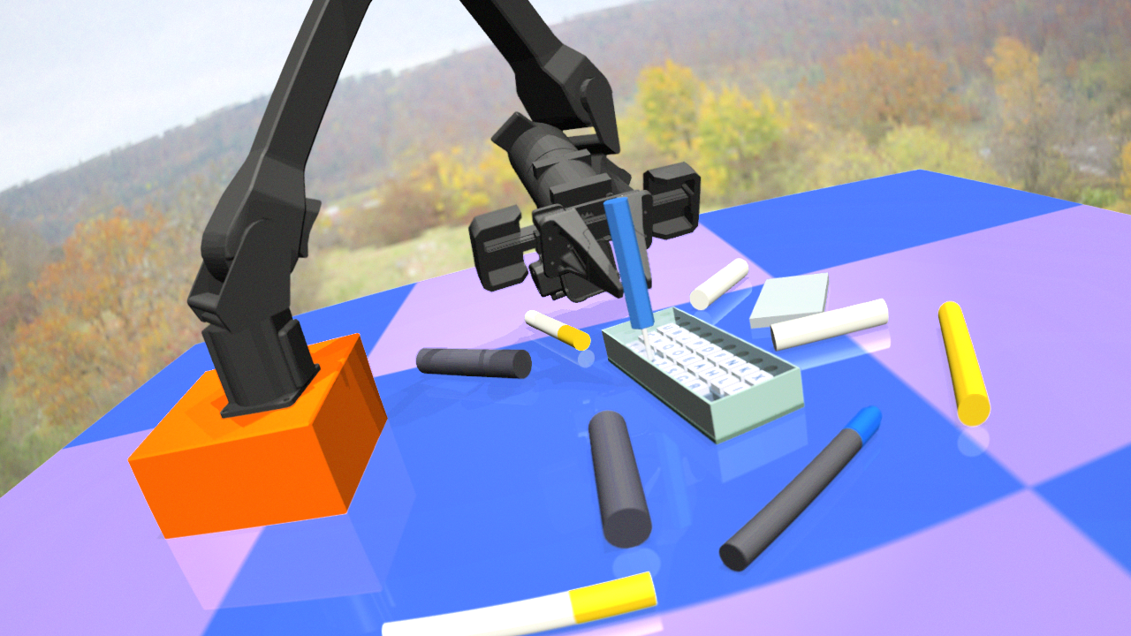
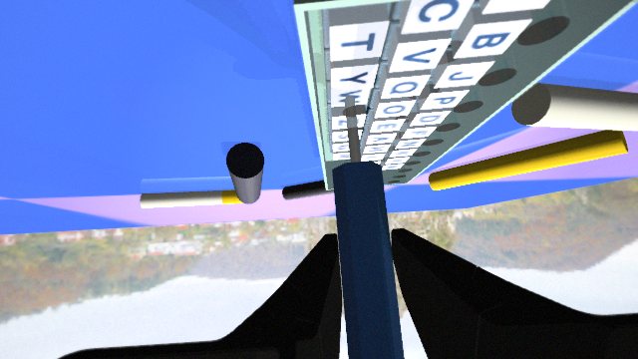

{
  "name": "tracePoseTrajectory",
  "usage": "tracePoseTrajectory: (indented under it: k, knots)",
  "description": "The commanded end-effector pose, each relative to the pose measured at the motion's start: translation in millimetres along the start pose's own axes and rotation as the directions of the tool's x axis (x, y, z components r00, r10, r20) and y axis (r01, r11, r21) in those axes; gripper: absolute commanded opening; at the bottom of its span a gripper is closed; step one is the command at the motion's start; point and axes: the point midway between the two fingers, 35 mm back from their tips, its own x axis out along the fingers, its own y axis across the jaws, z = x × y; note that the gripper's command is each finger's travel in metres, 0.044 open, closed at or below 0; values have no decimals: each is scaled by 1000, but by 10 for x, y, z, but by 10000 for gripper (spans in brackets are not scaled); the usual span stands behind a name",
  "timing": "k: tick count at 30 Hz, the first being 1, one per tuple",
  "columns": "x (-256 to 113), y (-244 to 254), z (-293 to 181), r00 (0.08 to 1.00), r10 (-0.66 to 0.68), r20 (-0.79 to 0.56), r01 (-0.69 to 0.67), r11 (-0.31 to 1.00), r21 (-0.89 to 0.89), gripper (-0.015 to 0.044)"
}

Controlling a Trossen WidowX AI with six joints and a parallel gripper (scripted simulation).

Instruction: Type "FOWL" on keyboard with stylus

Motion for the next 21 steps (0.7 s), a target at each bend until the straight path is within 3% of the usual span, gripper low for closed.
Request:
tracePoseTrajectory:
  k: [1,21]
  knots:
    - [7,3,9,1000,1,1,-1,1000,1,81]
    - [-184,1,-320,1000,1,1,-1,1000,1,81]
